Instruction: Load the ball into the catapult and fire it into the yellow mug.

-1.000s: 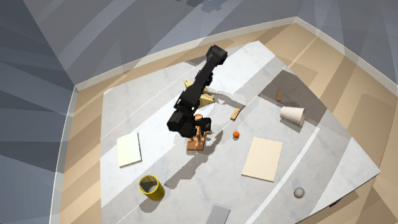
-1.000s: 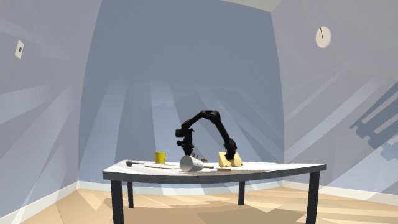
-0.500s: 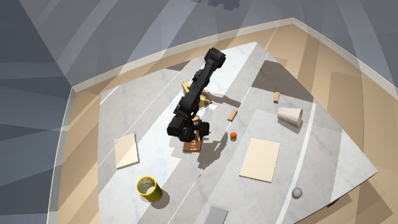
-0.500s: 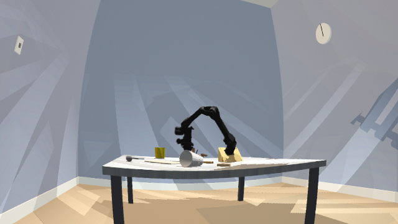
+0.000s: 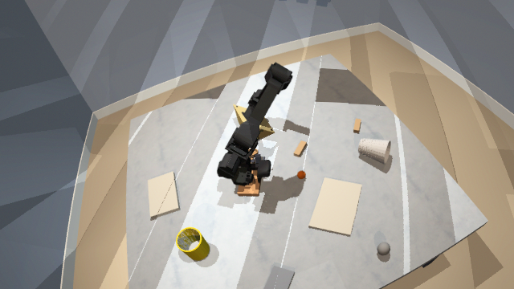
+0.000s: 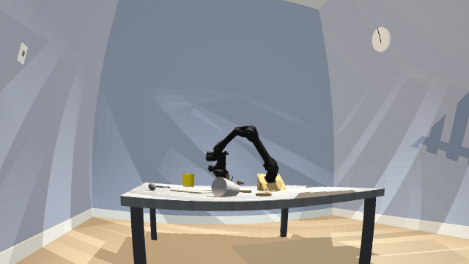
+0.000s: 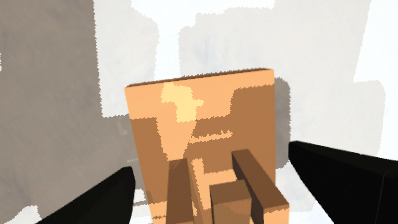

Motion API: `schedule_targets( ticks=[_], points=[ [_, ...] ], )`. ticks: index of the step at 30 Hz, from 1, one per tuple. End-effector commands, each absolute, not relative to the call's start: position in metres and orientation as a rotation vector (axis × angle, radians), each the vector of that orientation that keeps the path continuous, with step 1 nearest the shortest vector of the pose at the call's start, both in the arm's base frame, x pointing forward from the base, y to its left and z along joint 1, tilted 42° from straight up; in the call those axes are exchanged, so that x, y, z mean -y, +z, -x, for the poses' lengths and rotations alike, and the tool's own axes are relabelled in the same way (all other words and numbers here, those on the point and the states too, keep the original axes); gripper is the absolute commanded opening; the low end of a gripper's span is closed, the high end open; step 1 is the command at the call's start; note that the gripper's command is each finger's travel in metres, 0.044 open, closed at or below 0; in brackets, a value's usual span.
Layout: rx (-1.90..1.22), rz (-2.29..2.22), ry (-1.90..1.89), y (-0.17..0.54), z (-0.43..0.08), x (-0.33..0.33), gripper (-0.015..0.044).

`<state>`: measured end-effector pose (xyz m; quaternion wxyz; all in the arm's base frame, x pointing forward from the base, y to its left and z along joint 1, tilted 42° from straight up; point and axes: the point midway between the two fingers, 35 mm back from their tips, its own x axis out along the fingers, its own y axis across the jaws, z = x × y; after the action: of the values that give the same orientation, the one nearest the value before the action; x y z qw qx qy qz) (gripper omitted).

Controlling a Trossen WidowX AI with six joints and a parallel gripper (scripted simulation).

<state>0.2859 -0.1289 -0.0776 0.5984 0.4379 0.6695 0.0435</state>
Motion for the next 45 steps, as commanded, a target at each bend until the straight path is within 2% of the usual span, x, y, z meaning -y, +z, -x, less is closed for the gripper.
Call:
schedule_targets(
  ticks=[1,8,13,17,23,30,45],
  points=[
    [-1.552,-1.015,0.101,-0.077,-0.286,0.129,0.0309],
    [-1.552,-1.015,0.101,-0.077,-0.286,0.129,0.0125],
    [-1.552,-1.015,0.101,-0.077,-0.286,0.129,0.0092],
    [-1.553,-1.014,0.098,-0.049,-0.283,0.155,0.0],
    [-1.555,-1.018,0.094,-0.041,-0.28,0.164,0.0],
    [-1.588,-1.161,-0.047,-0.095,-0.239,0.219,0.0],
    [-1.587,-1.161,-0.047,-0.106,-0.238,0.218,0.0]
  ],
)
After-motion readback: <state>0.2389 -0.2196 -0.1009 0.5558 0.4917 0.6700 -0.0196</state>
